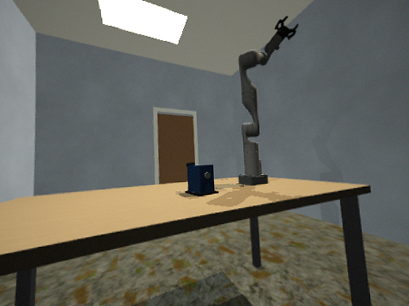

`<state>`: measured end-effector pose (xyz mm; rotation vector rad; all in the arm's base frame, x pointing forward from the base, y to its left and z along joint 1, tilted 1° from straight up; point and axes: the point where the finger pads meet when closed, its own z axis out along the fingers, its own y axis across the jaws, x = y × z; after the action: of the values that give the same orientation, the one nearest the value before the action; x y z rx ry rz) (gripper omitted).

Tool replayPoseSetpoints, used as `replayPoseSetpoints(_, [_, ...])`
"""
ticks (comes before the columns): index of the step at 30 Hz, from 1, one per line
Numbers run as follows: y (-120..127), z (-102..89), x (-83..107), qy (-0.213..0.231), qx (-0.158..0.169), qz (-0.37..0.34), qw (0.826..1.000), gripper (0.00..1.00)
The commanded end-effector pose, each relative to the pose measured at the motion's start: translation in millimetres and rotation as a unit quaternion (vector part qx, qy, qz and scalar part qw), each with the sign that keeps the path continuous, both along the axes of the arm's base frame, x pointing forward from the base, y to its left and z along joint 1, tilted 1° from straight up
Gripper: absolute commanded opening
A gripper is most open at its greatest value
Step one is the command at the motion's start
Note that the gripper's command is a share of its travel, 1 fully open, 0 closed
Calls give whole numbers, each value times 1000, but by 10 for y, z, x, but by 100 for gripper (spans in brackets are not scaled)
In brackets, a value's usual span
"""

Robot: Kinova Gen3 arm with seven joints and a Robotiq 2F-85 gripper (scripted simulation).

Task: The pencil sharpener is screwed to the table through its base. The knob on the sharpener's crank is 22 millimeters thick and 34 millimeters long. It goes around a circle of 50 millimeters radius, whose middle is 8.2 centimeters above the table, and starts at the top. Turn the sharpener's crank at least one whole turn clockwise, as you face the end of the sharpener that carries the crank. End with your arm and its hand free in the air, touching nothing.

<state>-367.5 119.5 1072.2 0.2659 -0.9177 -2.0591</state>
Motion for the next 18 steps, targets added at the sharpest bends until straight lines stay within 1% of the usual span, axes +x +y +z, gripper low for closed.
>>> replayPoseSetpoints(1, [-51, -5, -31, -1, 2, 4, 1000, 100])
replayPoseSetpoints(6, [-51, -5, -31, -1, 2, 4, 1000, 100])
replayPoseSetpoints(7, [-412, 4, -153, -3, 20, 42, 999, 100])
replayPoseSetpoints(13, [-412, 4, -153, -3, 20, 42, 999, 100])
replayPoseSetpoints(14, [-785, 2, -252, -5, 37, 80, 996, 100])
replayPoseSetpoints(18, [-785, 2, -252, -5, 37, 80, 996, 100])
